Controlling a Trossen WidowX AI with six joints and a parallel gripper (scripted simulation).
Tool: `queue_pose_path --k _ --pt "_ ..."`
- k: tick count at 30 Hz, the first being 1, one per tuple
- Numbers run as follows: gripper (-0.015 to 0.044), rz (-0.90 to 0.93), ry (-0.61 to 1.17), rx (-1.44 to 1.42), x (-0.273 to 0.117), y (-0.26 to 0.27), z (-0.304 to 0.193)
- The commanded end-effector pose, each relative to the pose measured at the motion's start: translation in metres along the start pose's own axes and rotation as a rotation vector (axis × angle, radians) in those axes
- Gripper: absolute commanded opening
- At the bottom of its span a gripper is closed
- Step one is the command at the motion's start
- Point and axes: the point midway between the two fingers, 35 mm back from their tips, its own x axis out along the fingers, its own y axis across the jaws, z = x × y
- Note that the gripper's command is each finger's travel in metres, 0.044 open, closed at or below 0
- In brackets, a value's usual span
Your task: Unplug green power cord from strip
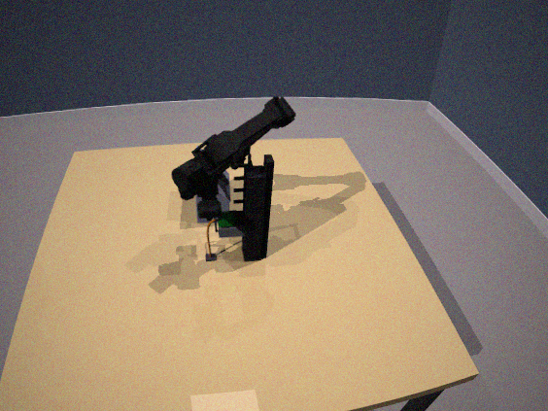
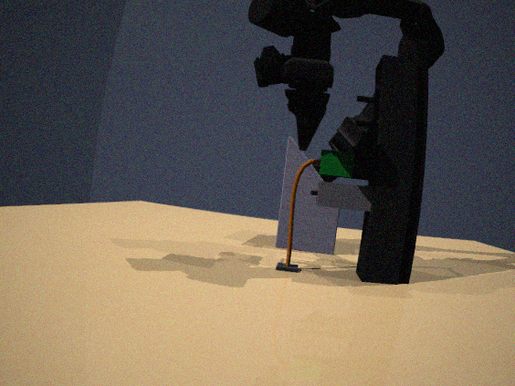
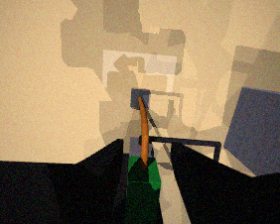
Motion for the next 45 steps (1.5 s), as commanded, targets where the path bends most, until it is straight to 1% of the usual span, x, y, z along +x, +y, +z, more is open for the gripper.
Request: queue_pose_path --k 1,24,45 --pt "0.0160 -0.006 -0.003 0.003 -0.001 0.001 -0.002" --pt "0.0160 -0.006 -0.001 0.004 -0.001 0.000 -0.039" --pt "0.0160 -0.006 -0.001 0.004 0.011 0.000 -0.040"
